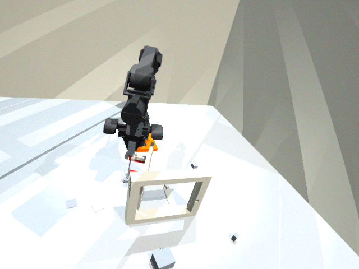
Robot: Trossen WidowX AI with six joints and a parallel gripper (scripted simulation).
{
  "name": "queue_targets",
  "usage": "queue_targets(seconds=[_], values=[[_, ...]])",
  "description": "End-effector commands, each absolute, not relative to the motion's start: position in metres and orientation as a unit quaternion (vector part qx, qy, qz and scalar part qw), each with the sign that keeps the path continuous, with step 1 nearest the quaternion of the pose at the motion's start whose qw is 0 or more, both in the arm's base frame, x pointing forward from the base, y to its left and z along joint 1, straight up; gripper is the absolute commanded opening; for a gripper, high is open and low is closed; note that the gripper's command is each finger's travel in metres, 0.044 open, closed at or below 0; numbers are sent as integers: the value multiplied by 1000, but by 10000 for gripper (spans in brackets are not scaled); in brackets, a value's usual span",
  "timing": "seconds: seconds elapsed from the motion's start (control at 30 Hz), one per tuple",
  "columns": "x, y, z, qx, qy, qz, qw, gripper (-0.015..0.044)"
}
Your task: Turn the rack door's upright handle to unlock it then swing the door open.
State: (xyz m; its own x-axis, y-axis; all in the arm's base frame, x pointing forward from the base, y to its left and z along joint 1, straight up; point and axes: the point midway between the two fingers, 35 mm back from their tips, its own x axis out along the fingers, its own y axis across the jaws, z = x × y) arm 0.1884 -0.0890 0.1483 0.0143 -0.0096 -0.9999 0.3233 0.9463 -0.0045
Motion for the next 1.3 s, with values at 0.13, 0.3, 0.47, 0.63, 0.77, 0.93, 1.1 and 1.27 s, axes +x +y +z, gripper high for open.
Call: queue_targets(seconds=[0.13,0.3,0.47,0.63,0.77,0.93,1.1,1.27], values=[[188,-104,148,77,697,-86,707,15],[188,-114,149,55,700,-65,709,15],[188,-125,149,32,701,-44,711,15],[189,-136,149,8,703,-20,711,15],[190,-145,149,-12,703,0,711,15],[190,-151,149,-25,703,12,711,15],[190,-151,149,-25,703,12,711,15],[190,-151,149,-25,703,12,711,15]])
